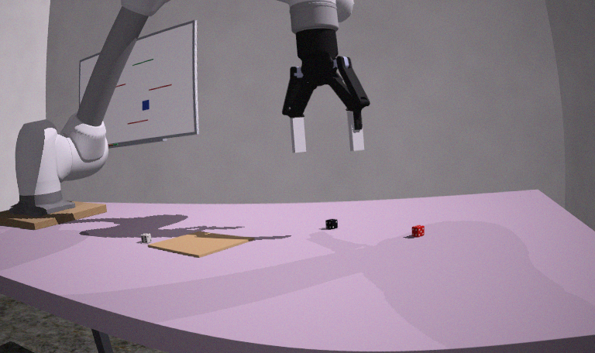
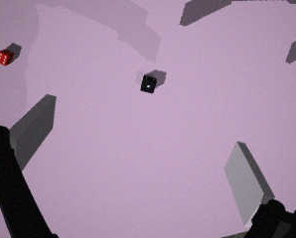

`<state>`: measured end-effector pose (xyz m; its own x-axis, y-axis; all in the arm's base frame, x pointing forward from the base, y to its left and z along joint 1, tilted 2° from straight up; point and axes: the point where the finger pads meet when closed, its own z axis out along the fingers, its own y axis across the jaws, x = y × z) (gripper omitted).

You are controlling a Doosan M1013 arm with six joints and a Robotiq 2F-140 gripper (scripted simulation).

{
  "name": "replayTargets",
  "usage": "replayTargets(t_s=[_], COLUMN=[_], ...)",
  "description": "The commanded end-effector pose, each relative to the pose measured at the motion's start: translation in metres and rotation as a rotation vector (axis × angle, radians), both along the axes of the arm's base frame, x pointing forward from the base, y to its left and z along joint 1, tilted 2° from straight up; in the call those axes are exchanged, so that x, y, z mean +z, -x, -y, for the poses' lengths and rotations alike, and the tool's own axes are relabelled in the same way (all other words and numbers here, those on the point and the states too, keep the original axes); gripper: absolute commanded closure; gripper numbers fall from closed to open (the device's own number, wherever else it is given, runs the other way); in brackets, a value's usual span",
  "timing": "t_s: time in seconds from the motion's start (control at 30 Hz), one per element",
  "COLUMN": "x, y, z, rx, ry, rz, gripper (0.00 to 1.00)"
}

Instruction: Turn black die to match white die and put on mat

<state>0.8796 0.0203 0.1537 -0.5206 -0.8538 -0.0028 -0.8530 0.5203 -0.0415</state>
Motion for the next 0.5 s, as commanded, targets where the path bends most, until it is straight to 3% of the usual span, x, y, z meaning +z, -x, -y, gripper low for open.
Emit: replayTargets(t_s=[0.0,0.2,0.47], x=[0.0001,-0.0007,-0.0047], y=[0.0000,0.0000,0.0001], z=[0.0000,0.0001,0.0006], rx=[0.009,0.072,0.386], ry=[0.000,0.003,0.014], rz=[0.000,-0.001,-0.007], gripper=[0.00,0.00,0.00])
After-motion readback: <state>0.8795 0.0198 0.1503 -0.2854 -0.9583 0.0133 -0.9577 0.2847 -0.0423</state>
